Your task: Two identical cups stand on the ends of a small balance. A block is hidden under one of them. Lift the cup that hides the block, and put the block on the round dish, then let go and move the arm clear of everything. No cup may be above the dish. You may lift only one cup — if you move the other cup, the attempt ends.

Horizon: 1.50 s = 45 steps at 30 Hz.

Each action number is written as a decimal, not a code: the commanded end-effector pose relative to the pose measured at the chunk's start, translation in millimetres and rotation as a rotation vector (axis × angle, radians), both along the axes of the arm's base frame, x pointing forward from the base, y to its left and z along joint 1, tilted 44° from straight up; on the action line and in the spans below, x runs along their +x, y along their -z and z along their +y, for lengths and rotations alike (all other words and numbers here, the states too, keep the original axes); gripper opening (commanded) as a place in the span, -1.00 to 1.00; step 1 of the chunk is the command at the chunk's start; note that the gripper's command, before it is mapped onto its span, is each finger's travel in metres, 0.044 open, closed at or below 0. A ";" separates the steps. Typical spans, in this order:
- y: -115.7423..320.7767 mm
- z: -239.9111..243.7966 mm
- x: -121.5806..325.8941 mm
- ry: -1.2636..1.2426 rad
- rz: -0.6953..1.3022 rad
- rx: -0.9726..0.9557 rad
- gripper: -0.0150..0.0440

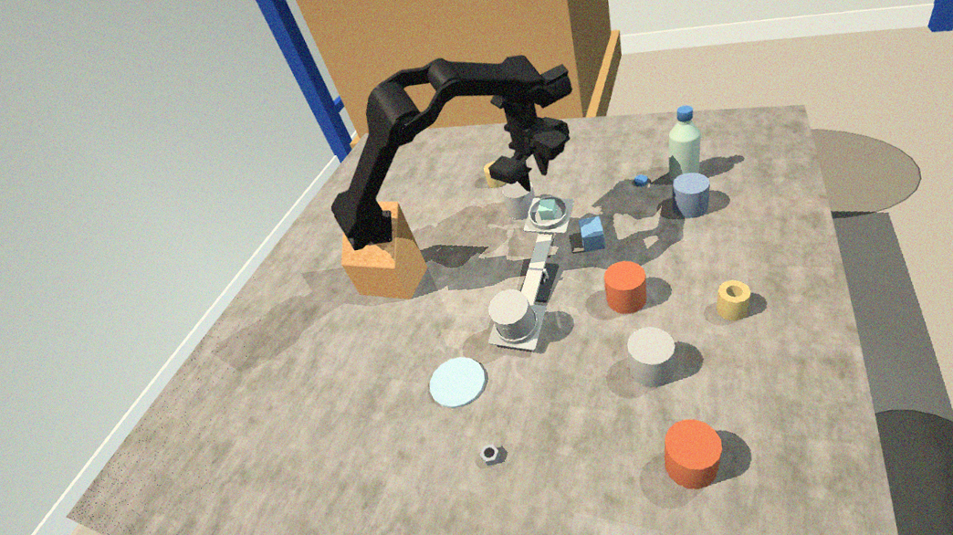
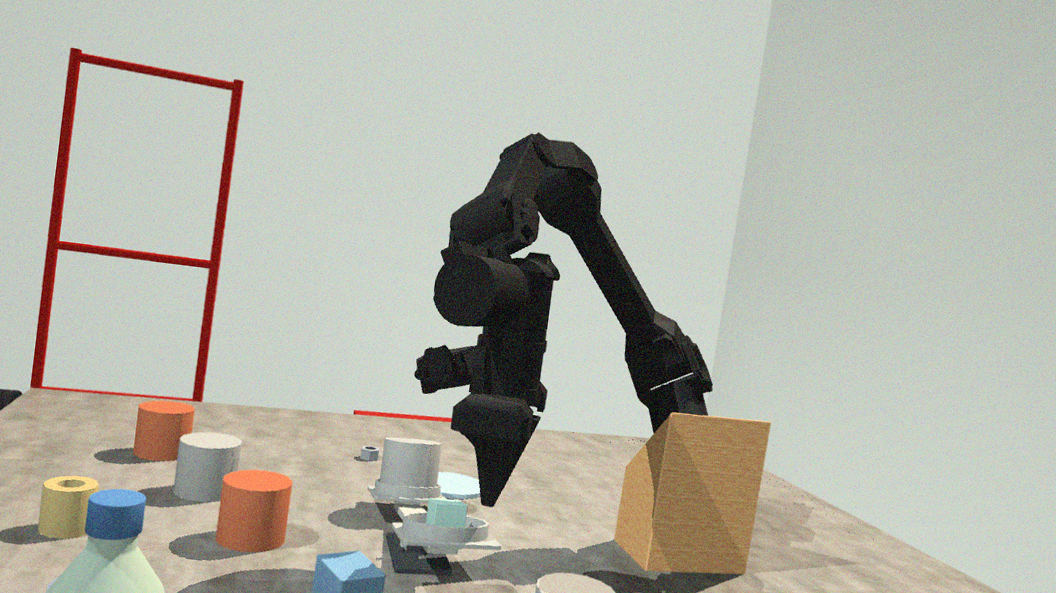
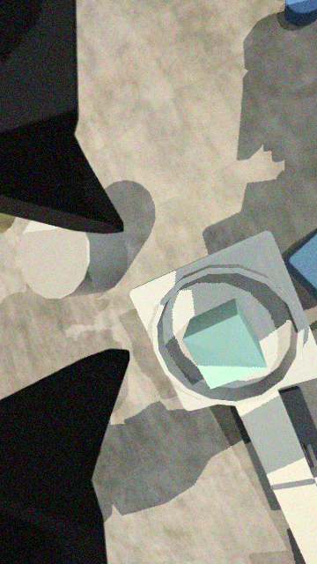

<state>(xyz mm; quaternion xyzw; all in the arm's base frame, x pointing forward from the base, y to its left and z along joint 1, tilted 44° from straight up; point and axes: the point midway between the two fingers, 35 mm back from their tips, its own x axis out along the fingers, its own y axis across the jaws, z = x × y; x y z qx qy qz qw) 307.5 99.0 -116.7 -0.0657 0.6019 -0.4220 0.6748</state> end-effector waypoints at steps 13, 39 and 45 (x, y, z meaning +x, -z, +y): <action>-18.2 -13.6 13.1 0.408 -0.361 -0.061 0.39; -26.6 -38.4 23.3 0.832 -0.742 -0.123 0.39; -22.7 -42.0 23.1 0.831 -0.742 -0.123 0.39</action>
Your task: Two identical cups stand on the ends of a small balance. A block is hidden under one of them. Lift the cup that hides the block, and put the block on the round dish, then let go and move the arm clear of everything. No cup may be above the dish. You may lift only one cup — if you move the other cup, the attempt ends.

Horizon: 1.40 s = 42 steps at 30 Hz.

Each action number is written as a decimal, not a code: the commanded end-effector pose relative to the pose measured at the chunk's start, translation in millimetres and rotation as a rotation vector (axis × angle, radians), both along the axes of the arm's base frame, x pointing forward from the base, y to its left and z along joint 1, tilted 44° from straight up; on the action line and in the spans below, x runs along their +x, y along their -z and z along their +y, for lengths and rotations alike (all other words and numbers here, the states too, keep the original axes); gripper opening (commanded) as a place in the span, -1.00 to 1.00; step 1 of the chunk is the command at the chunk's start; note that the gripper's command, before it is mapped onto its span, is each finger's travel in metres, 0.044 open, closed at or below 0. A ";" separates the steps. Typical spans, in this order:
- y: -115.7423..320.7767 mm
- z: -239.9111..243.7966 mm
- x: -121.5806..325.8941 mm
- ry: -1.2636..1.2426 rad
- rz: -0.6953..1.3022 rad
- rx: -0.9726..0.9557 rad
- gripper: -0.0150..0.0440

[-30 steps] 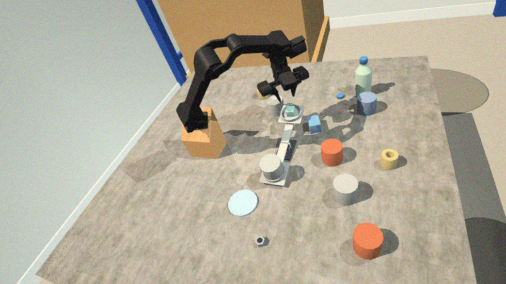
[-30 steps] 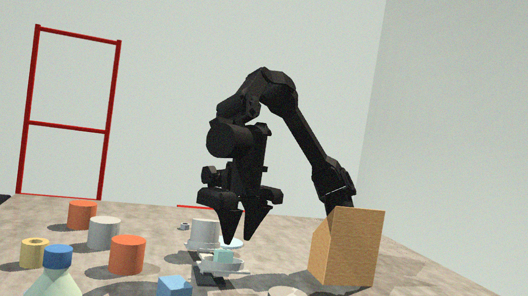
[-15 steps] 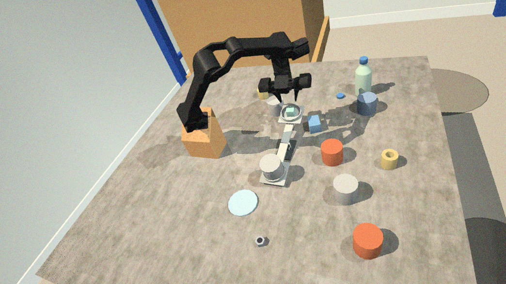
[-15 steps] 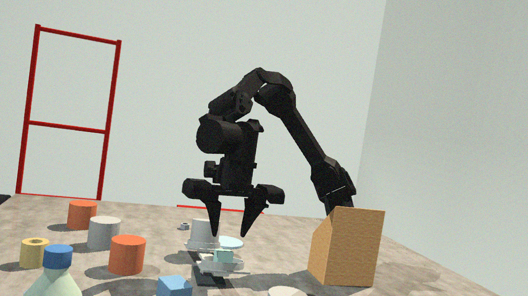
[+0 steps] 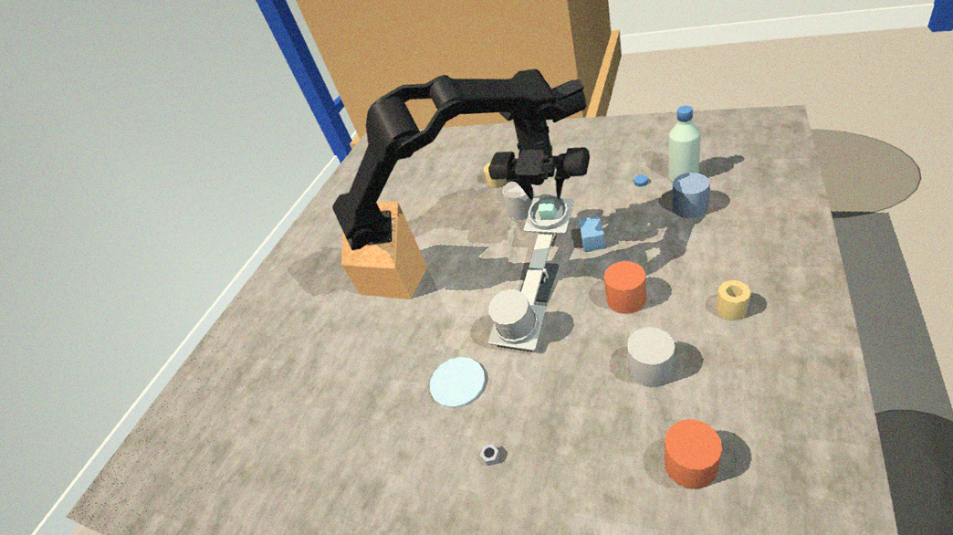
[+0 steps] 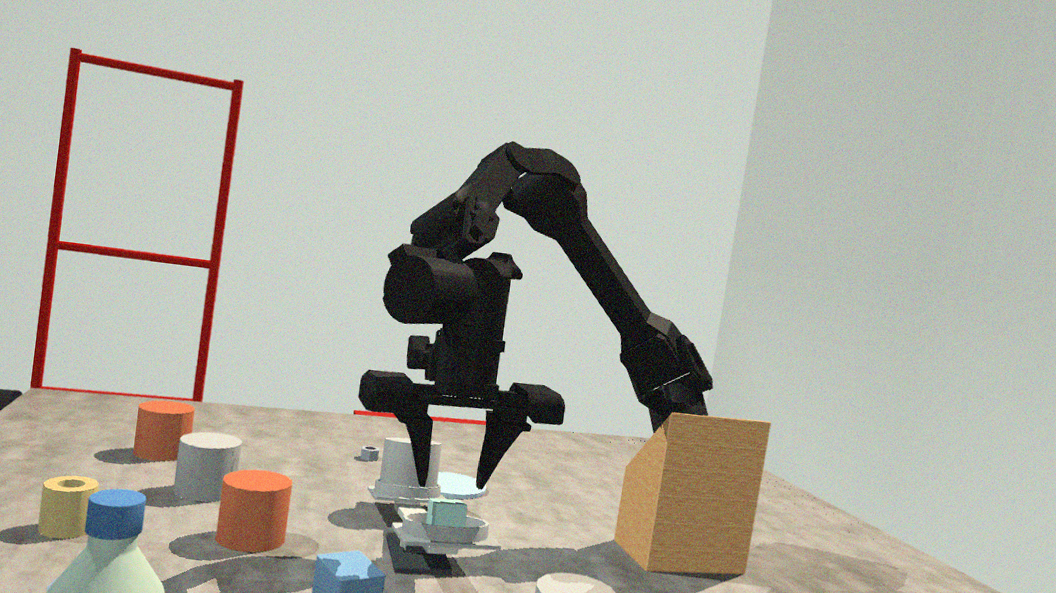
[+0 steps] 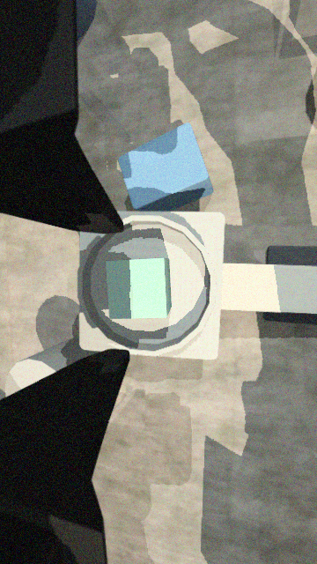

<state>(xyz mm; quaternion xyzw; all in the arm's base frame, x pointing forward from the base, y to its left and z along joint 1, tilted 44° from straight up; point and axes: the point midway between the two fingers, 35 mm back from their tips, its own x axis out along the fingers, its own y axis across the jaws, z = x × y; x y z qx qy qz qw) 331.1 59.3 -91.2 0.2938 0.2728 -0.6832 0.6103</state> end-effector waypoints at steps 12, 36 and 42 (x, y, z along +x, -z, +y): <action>17.0 -15.7 -1.9 -0.008 0.002 -0.004 0.39; 25.3 -23.2 -3.0 -0.009 0.004 -0.003 -0.46; 5.9 -2.8 1.8 -0.011 0.005 0.001 -0.49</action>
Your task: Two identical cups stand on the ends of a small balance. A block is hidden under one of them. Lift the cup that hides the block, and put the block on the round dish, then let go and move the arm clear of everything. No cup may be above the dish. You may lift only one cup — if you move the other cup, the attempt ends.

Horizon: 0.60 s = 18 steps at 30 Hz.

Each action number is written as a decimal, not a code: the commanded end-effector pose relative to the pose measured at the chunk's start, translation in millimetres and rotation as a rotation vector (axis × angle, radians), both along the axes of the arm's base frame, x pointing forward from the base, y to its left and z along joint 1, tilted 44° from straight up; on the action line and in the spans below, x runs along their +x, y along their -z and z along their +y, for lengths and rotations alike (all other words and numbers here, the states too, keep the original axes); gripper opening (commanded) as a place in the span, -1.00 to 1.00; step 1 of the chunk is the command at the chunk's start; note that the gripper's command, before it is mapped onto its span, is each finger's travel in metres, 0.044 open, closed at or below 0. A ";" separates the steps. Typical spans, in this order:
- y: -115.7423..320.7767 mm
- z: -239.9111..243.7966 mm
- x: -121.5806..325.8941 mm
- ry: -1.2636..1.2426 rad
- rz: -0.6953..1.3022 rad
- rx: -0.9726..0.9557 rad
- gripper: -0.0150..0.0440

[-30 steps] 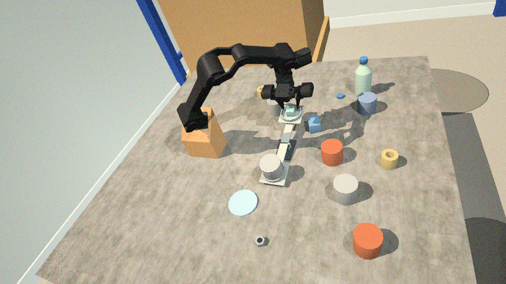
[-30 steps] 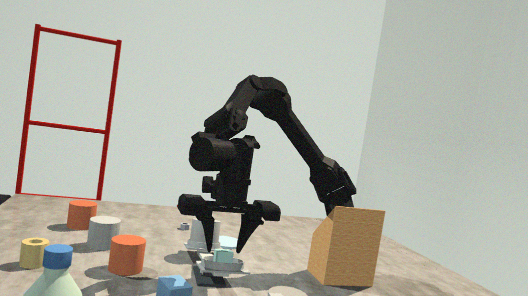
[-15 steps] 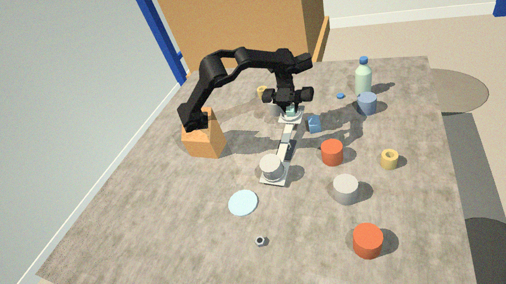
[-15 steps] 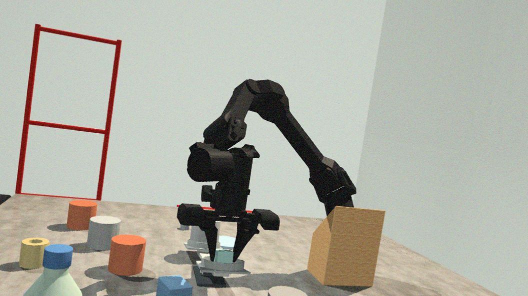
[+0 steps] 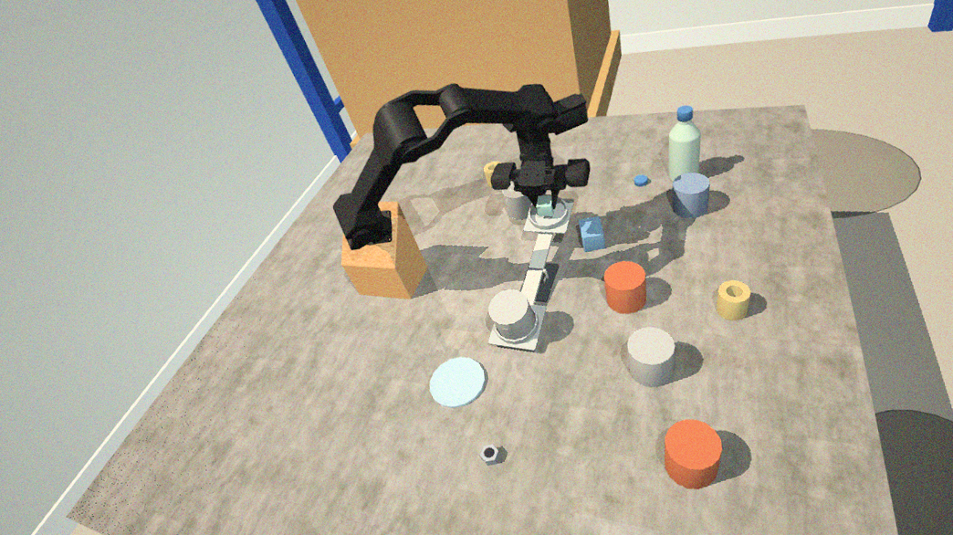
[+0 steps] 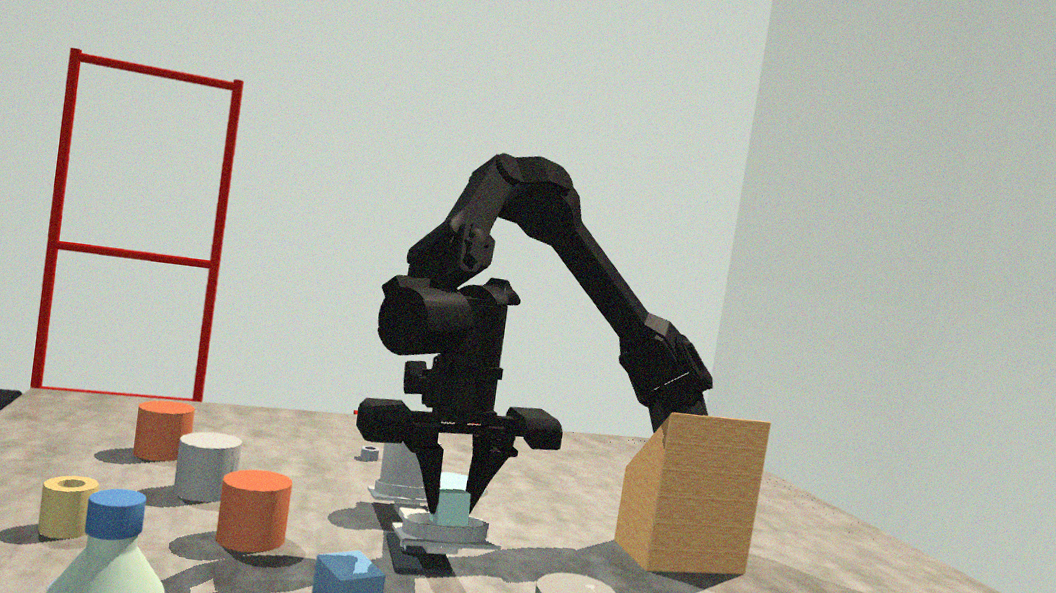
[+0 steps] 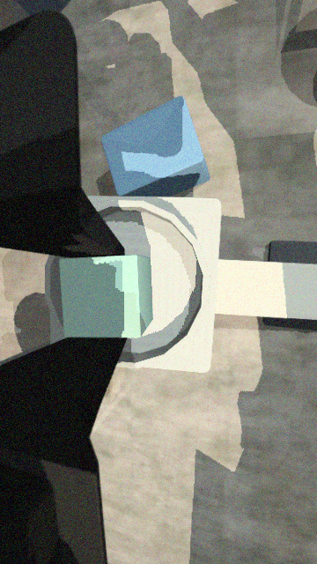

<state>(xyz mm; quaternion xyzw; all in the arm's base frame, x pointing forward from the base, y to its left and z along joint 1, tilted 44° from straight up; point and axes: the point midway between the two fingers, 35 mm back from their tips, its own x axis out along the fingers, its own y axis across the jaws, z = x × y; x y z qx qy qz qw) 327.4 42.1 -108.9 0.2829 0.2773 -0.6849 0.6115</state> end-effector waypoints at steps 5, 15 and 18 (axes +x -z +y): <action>-37.3 38.0 8.2 -0.002 -0.016 0.010 -0.49; -62.9 53.6 9.3 -0.001 -0.015 0.014 -0.49; -68.2 45.8 12.2 -0.005 -0.011 0.027 -0.49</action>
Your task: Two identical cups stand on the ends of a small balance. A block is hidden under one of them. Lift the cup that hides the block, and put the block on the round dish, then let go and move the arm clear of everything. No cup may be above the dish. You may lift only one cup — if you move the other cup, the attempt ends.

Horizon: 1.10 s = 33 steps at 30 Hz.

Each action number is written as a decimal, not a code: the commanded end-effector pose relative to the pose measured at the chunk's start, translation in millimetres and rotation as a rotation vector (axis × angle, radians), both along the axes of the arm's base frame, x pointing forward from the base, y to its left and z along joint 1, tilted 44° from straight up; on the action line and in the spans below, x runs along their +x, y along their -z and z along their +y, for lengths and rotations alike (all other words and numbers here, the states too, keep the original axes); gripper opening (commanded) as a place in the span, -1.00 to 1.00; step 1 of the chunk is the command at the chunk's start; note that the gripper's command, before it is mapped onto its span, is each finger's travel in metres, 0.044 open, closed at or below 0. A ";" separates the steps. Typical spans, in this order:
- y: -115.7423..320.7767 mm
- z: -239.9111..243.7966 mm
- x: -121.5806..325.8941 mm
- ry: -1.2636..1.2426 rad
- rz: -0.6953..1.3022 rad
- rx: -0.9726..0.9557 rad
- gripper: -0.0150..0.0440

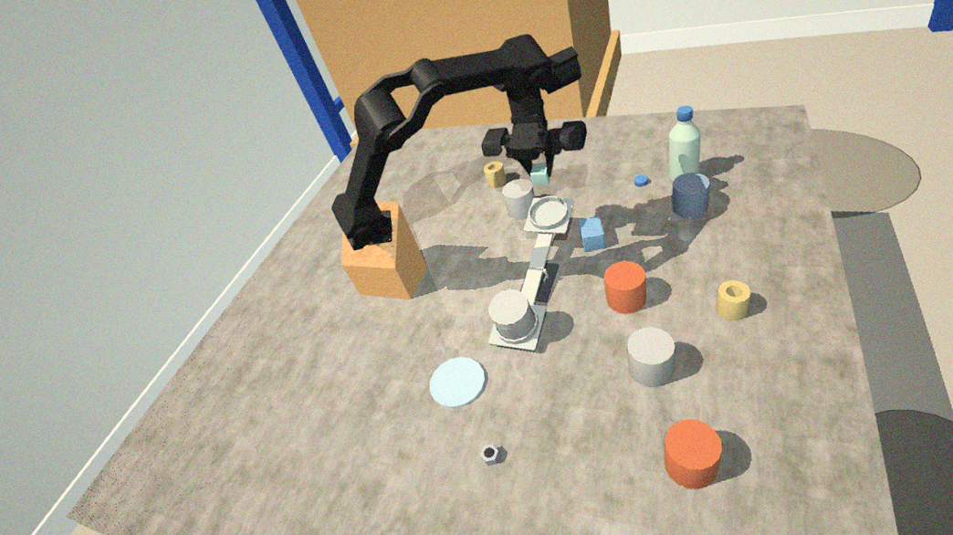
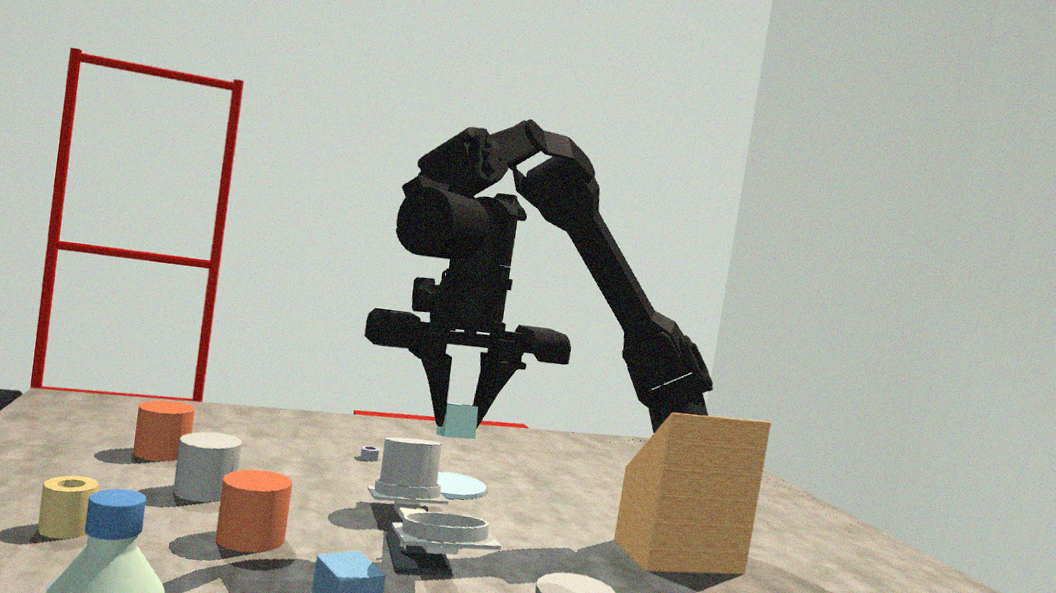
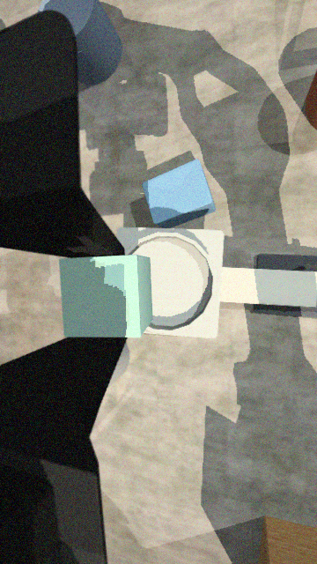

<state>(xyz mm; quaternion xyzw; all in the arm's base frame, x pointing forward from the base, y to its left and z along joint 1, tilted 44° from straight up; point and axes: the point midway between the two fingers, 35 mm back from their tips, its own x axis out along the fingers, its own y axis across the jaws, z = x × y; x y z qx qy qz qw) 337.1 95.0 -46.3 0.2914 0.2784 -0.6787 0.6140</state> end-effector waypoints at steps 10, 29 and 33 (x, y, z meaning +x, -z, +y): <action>-24.8 -37.2 11.3 -0.012 0.012 0.050 -0.49; -70.9 -115.8 15.1 -0.025 -0.007 0.106 -0.49; -80.7 -132.6 12.2 -0.028 -0.012 0.110 -0.49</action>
